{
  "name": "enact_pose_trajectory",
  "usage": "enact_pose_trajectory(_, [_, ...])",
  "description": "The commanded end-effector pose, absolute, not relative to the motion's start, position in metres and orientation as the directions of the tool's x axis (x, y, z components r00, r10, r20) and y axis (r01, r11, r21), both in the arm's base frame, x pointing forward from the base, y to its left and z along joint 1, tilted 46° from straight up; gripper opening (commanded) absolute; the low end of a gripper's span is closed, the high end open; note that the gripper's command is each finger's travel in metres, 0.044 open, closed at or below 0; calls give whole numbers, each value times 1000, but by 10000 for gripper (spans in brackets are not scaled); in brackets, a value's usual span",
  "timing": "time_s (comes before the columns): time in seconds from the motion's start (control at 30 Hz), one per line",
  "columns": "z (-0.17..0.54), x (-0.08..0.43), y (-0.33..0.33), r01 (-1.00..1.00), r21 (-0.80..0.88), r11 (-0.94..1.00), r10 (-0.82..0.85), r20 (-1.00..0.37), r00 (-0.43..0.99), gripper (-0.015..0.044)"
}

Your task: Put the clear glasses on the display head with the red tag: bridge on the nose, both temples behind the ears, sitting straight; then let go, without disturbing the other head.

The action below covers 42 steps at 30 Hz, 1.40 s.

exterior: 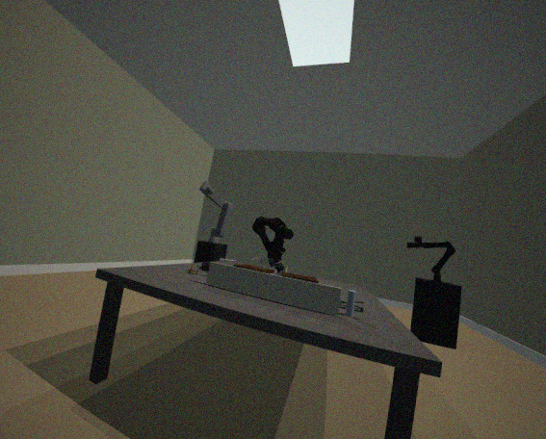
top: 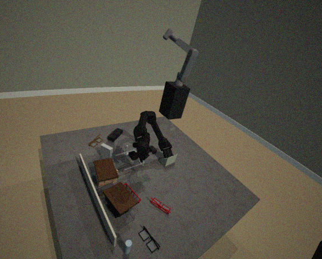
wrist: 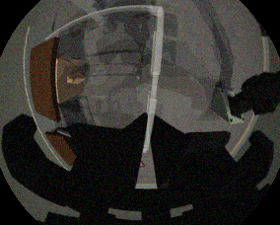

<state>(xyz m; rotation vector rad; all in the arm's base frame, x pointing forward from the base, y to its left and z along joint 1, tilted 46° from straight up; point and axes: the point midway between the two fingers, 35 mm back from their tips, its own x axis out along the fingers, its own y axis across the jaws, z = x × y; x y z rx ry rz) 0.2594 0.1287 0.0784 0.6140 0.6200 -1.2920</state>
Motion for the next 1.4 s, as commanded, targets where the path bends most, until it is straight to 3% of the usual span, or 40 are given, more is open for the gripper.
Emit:
enact_pose_trajectory(0.0, [66, 250, 139, 985, 142, 98, -684, -709, 170, 0])
enact_pose_trajectory(0.53, [54, 249, 133, 967, 221, 128, -681, -689, 248, 0])
enact_pose_trajectory(1.37, [34, 254, 115, 975, 196, 102, -686, -696, 212, 0])
